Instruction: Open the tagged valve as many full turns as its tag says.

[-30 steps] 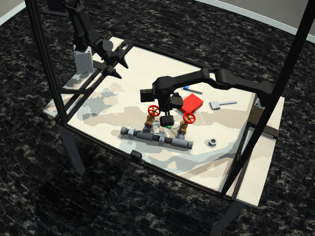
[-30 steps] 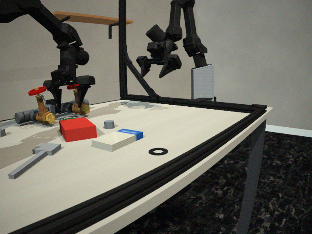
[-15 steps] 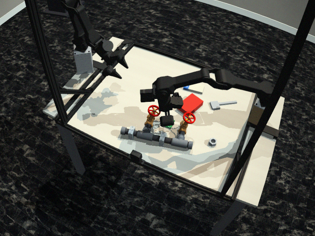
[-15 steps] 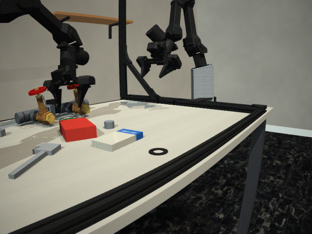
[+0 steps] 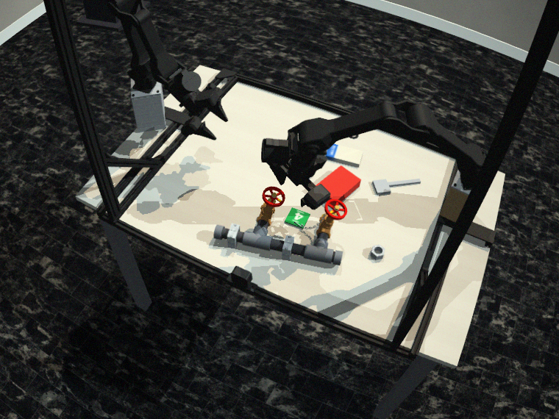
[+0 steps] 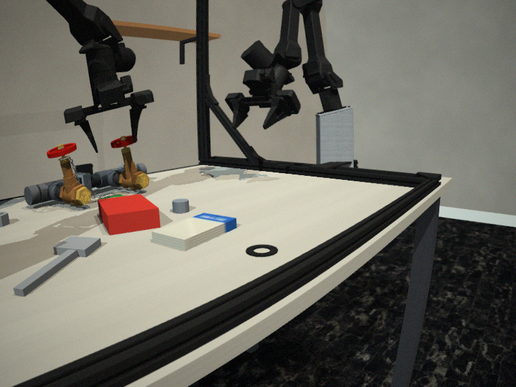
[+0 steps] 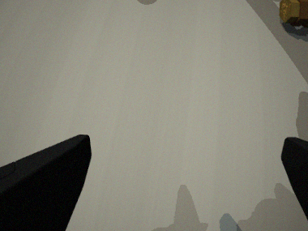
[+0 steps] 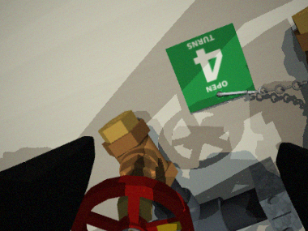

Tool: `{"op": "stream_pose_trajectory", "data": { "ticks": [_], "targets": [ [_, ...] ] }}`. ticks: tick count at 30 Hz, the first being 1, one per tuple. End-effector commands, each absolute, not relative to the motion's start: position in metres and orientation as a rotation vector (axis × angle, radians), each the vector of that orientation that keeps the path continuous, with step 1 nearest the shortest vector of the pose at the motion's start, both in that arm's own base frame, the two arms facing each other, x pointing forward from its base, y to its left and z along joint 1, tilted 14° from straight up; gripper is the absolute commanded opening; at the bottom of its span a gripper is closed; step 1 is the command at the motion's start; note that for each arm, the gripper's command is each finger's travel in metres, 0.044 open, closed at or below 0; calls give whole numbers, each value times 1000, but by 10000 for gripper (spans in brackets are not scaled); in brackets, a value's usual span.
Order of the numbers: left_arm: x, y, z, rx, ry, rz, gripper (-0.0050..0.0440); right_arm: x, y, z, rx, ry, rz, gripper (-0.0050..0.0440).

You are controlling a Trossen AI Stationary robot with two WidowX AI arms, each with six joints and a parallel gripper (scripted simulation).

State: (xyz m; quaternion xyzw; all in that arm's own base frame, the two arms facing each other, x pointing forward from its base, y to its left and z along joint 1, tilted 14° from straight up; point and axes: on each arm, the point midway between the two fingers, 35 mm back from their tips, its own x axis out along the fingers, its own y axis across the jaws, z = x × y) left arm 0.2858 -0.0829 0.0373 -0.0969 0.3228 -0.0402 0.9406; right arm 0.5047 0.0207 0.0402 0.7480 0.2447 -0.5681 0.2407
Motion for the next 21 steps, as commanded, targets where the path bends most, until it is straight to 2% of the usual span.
{"op": "stream_pose_trajectory", "data": {
  "ticks": [1, 10, 21],
  "targets": [
    [286, -83, 37, -198, 658, -82, 400, 492, 26, 56, 1922, 768, -1379, 400],
    [286, -83, 37, -198, 658, -82, 400, 447, 44, 82, 1544, 954, -959, 400],
    [286, -83, 37, -198, 658, -82, 400, 381, 66, 68, 1179, 1139, -660, 400]
  ]
}}
